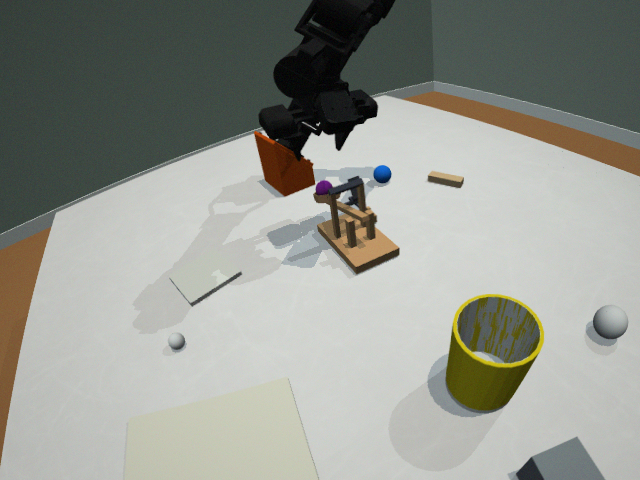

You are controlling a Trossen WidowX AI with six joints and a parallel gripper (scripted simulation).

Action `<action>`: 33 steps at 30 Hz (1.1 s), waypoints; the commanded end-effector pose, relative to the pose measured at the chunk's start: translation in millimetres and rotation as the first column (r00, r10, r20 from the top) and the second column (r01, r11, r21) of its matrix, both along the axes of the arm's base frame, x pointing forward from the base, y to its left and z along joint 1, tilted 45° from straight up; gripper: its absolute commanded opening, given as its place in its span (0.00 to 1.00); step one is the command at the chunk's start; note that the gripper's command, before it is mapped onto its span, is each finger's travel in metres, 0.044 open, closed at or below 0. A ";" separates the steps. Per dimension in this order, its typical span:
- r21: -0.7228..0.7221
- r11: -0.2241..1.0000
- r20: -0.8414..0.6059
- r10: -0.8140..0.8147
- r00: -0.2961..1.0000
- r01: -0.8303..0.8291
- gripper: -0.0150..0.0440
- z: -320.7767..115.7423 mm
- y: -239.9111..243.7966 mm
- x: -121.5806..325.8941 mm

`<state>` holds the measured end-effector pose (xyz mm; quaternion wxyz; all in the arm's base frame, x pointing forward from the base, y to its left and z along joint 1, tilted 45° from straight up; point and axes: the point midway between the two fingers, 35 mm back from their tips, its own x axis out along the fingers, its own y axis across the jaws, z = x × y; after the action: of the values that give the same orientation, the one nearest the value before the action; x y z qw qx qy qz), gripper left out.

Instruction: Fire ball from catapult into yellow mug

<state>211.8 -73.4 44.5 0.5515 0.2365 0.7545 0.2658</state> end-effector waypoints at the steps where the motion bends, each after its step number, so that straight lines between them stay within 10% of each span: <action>1: -0.058 0.998 0.046 -0.035 0.998 0.038 1.00 37.1 -32.5 -7.3; 18: -0.116 0.925 0.383 -0.294 0.876 0.361 1.00 3.2 -77.3 141.4; 33: 0.105 0.830 0.687 -0.459 0.563 0.548 1.00 47.1 -124.9 283.5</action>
<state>465.7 -192.3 77.0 0.8361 0.2839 0.4562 0.1107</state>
